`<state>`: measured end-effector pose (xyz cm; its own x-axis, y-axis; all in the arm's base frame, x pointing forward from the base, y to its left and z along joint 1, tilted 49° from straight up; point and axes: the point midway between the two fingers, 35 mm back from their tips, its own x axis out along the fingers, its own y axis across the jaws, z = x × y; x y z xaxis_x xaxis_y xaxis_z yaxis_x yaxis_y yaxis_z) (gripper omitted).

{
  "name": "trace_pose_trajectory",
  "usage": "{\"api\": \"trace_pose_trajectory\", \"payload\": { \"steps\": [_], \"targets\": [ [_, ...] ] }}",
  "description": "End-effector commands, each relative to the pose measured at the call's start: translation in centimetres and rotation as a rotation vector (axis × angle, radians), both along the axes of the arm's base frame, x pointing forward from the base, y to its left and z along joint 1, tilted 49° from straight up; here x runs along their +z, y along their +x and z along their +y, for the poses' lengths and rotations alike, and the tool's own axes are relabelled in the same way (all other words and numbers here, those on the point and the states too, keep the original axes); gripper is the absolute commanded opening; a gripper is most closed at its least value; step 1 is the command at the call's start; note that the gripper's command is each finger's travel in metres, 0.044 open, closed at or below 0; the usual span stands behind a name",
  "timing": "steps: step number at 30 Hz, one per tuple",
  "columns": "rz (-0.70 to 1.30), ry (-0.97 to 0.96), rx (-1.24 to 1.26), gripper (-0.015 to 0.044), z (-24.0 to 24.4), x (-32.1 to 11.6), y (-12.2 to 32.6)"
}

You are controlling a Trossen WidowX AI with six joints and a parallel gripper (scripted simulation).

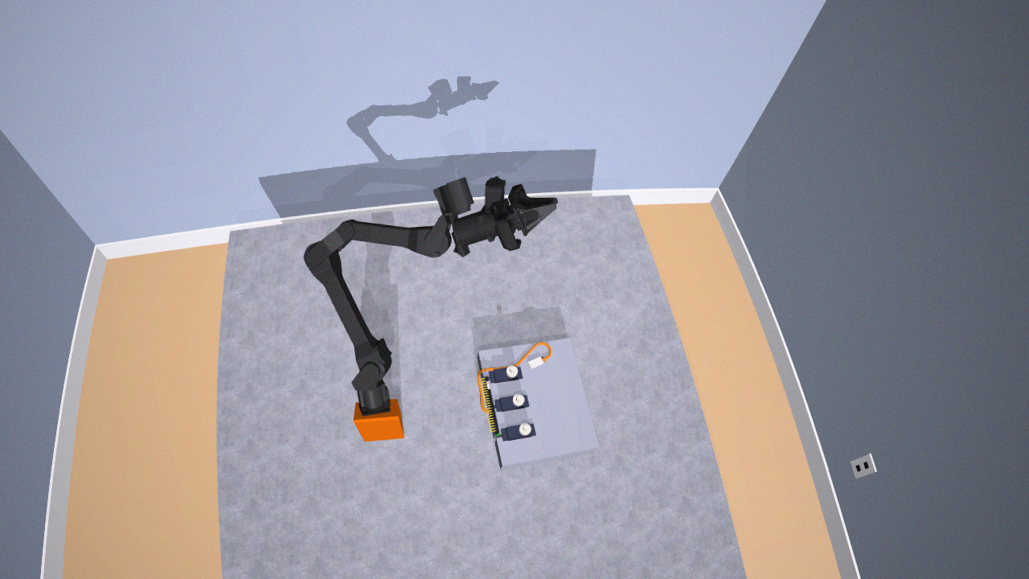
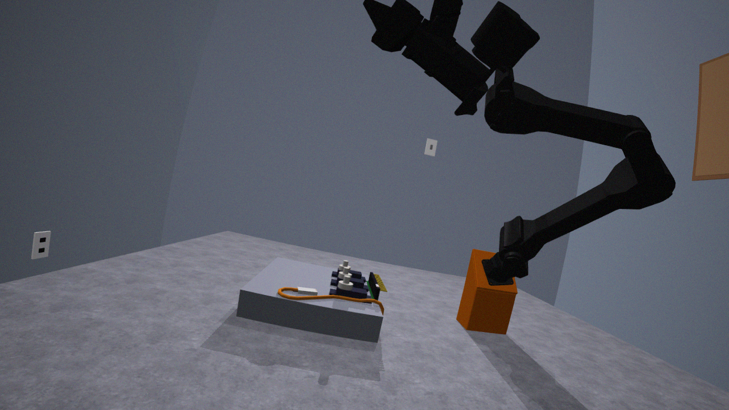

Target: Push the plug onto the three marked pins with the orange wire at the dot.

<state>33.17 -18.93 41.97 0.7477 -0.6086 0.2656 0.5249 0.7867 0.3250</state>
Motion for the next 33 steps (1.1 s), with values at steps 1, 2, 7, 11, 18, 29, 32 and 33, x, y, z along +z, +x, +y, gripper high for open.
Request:
{"api": "trace_pose_trajectory", "payload": {
  "steps": [1,2,7,11,18,29,32,33],
  "targets": [
    [0.041,-0.027,0.069,0.0115,2.3,-0.7,0.2],
    [0.050,-0.032,0.084,0.0115,2.8,-0.9,0.2],
    [0.095,-0.058,0.158,0.0115,5.3,-1.9,0.4],
    [0.129,-0.080,0.219,0.0115,7.2,-2.8,0.4],
    [0.186,-0.123,0.326,0.0115,10.6,-4.4,0.2],
    [0.263,-0.199,0.498,0.0115,15.6,-7.1,-0.7],
    [0.282,-0.222,0.546,0.0115,17.0,-7.9,-1.1],
    [0.289,-0.230,0.562,0.0115,17.5,-8.2,-1.2]
  ]
}}
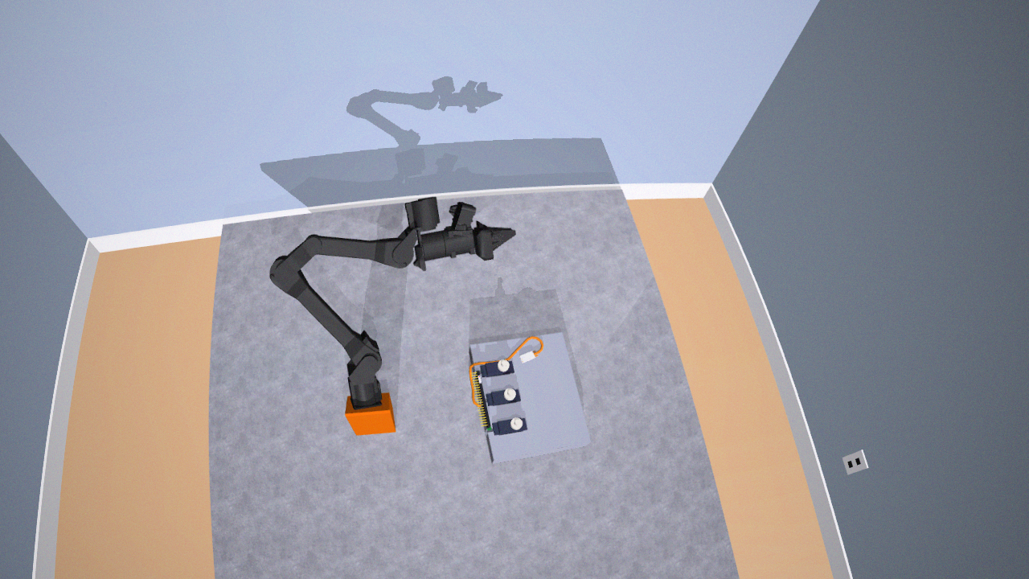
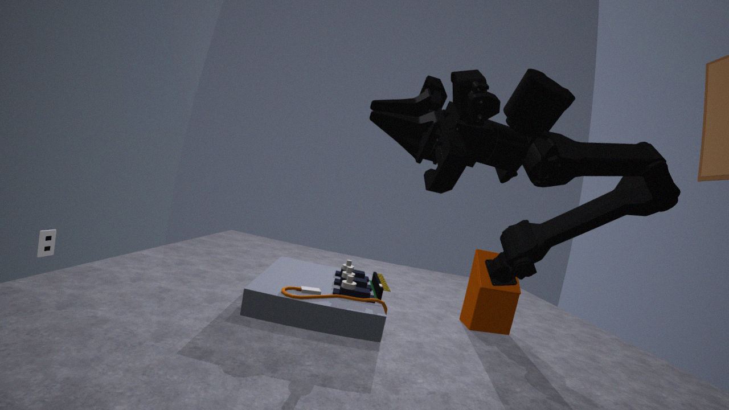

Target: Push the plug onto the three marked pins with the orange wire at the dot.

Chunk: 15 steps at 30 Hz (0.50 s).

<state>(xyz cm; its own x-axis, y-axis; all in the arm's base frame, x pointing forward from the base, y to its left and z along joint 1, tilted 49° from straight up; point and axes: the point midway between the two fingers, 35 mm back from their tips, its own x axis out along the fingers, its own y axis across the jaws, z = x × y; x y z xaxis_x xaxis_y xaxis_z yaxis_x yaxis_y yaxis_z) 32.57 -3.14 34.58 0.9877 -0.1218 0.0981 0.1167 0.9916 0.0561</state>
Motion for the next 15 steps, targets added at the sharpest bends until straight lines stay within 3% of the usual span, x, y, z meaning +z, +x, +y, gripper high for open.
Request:
{"api": "trace_pose_trajectory", "payload": {
  "steps": [1,15],
  "targets": [
    [0.023,-0.037,0.079,0.0115,2.1,-1.1,-0.8],
    [0.186,0.219,0.171,0.0115,3.3,-3.9,1.5]
  ]
}}
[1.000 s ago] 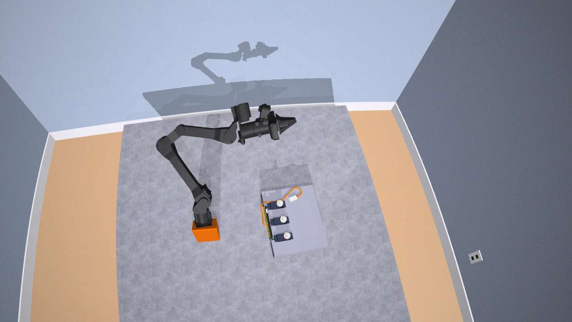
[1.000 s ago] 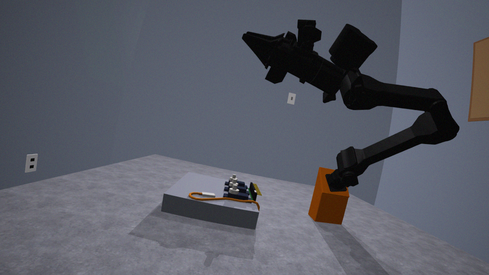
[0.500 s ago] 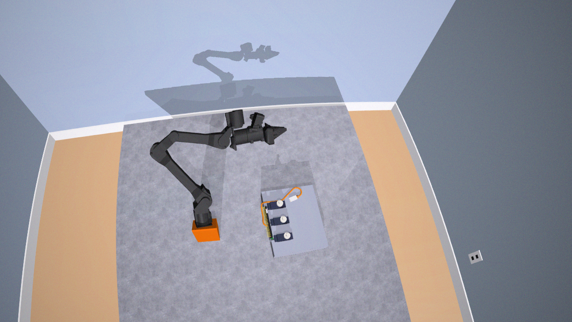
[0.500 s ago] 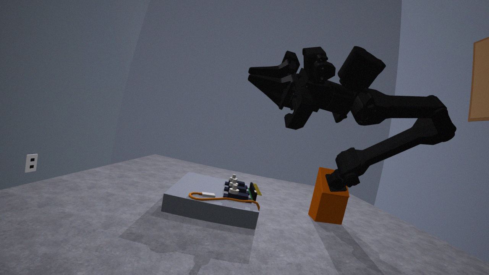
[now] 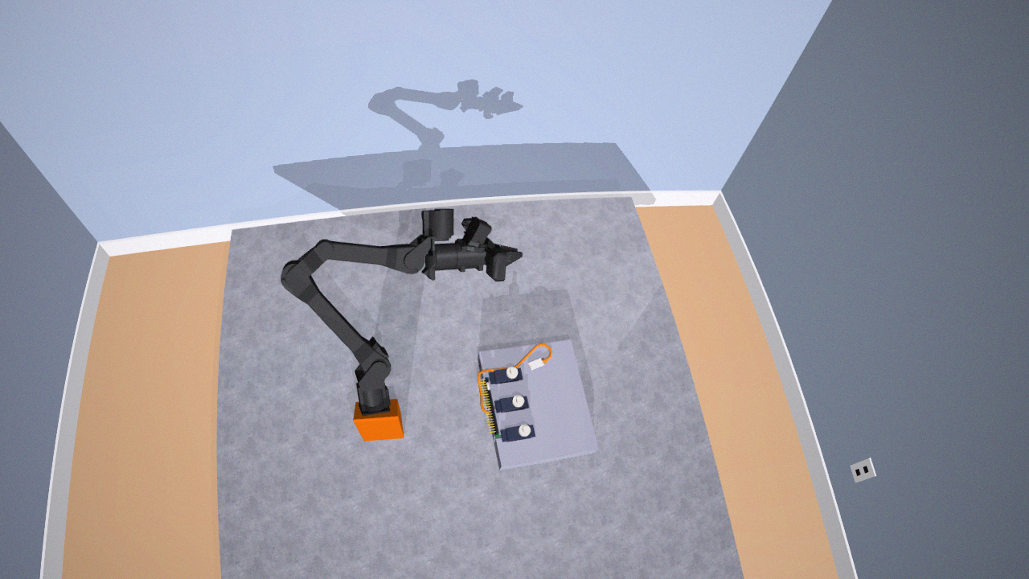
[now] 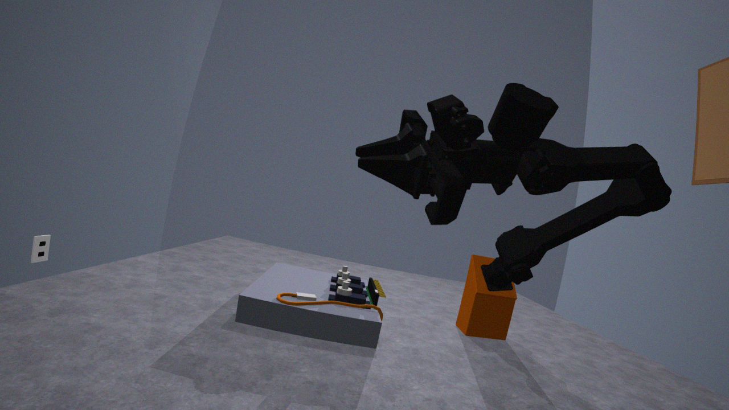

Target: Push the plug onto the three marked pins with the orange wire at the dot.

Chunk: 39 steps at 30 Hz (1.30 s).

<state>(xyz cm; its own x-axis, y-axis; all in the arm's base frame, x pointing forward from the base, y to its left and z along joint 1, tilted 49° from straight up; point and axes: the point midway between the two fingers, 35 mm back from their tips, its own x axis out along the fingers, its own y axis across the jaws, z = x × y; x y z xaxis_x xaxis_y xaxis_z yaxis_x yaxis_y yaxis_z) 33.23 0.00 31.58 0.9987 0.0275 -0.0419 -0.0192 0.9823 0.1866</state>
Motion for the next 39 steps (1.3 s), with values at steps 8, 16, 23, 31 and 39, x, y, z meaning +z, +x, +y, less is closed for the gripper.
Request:
{"api": "trace_pose_trajectory", "payload": {
  "steps": [8,16,23,31,39],
  "targets": [
    [0.177,0.261,0.026,0.0115,0.3,-2.6,2.4],
    [0.299,0.450,0.017,0.0115,0.4,-4.4,3.7],
    [0.408,0.619,-0.009,0.0115,0.4,-6.0,4.7],
    [0.532,0.815,-0.057,0.0115,0.4,-7.9,5.7],
    [0.654,1.012,-0.126,0.0115,0.4,-9.7,6.5]
  ]
}}
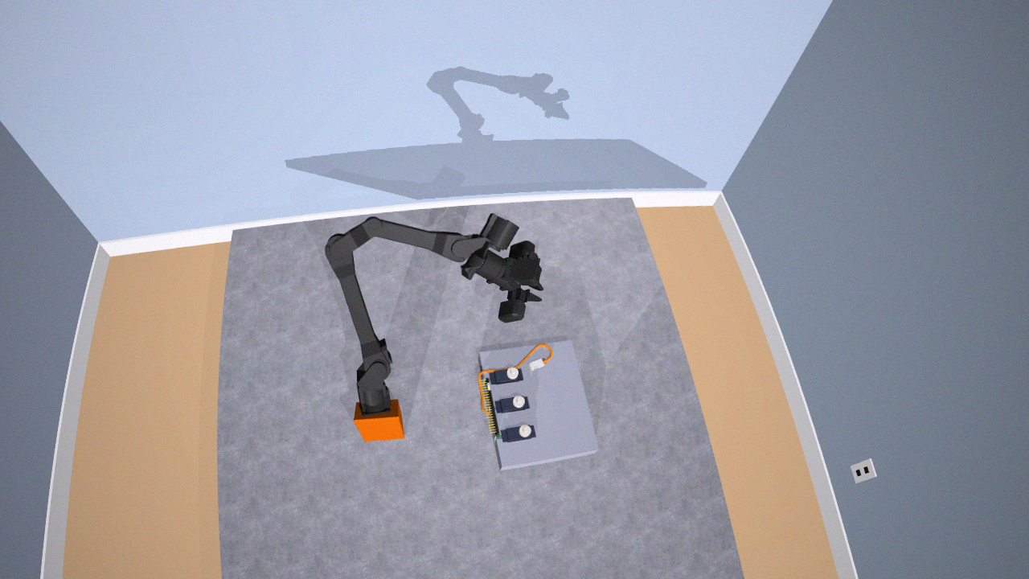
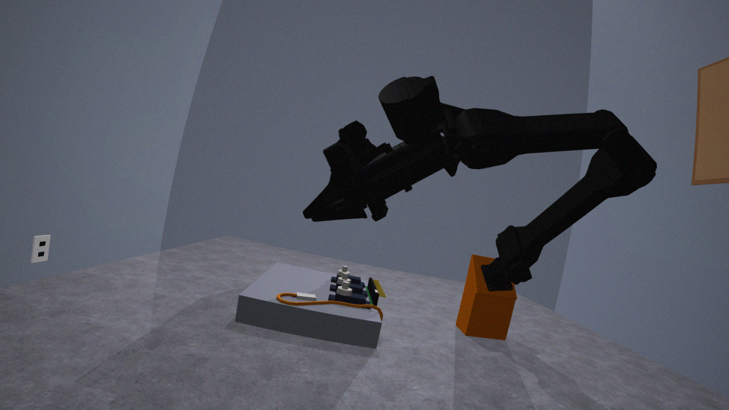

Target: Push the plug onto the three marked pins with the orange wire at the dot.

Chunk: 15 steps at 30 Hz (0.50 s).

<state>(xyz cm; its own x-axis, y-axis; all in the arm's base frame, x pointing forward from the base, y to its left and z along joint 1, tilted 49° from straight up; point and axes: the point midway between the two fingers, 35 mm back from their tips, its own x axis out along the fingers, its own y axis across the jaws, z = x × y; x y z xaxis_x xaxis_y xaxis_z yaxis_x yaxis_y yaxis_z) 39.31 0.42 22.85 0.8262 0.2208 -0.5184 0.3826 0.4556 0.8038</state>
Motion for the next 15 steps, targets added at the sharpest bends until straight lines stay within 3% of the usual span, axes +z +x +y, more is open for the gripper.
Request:
{"api": "trace_pose_trajectory", "payload": {
  "steps": [1,15],
  "targets": [
    [0.089,0.109,-0.037,0.0115,0.0,-1.2,0.5],
    [0.355,0.420,-0.189,0.0115,-0.1,-4.4,1.5]
  ]
}}
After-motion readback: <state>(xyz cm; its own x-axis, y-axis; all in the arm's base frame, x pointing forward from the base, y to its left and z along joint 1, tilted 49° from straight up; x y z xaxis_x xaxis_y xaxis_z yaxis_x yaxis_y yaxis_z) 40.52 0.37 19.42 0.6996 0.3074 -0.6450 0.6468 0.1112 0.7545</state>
